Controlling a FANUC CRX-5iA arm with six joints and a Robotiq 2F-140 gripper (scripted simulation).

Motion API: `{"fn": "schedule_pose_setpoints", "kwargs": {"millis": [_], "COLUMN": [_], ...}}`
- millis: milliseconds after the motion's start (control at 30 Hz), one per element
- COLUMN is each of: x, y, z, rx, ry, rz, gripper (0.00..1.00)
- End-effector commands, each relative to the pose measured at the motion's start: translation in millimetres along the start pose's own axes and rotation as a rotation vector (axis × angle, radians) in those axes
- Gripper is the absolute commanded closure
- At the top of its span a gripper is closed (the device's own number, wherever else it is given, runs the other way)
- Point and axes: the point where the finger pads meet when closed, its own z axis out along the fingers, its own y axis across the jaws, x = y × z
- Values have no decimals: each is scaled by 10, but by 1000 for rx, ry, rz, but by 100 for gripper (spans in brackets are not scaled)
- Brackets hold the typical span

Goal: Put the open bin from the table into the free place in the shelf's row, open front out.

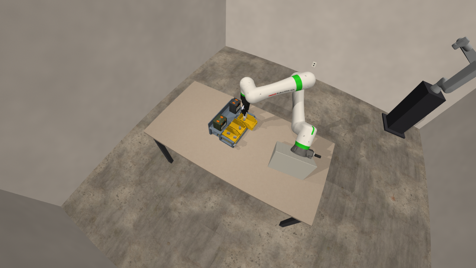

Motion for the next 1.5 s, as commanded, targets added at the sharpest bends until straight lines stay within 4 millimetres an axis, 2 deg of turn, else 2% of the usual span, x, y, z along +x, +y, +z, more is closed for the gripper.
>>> {"fn": "schedule_pose_setpoints", "kwargs": {"millis": [0,700,733,1467], "x": [0,-2,-2,-2], "y": [-1,-1,-1,-1], "z": [-21,-58,-58,-58], "rx": [0,0,0,0], "ry": [0,0,0,0], "rz": [0,0,0,0], "gripper": [94,94,100,100]}}
